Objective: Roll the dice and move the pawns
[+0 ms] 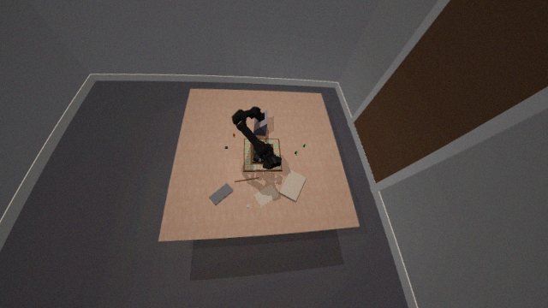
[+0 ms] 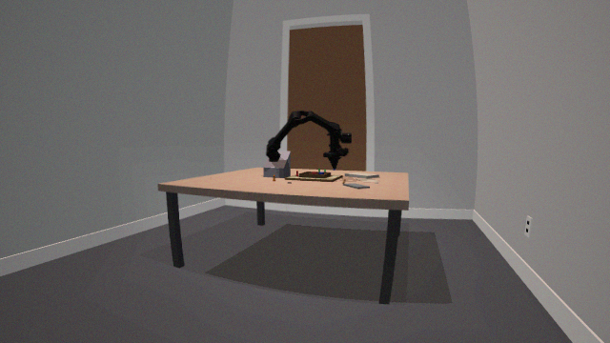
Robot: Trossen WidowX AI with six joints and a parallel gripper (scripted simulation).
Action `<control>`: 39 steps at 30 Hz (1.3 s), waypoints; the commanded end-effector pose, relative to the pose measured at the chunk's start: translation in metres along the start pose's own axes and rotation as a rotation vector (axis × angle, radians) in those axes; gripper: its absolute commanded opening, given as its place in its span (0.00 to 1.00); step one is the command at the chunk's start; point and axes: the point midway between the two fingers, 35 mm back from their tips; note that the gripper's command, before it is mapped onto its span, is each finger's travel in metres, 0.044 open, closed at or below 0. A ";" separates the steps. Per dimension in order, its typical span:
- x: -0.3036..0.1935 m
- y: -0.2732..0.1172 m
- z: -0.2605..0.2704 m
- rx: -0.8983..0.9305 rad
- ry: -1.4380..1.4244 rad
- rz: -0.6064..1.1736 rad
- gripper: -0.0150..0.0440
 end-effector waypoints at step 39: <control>0.000 -0.012 -0.001 -0.009 -0.007 0.004 1.00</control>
Point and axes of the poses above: the point midway between the two fingers, 35 mm back from their tips, its own y axis out along the fingers, its own z axis across the jaws, x = y × z, and after that the axes turned 9 degrees about y, right-handed
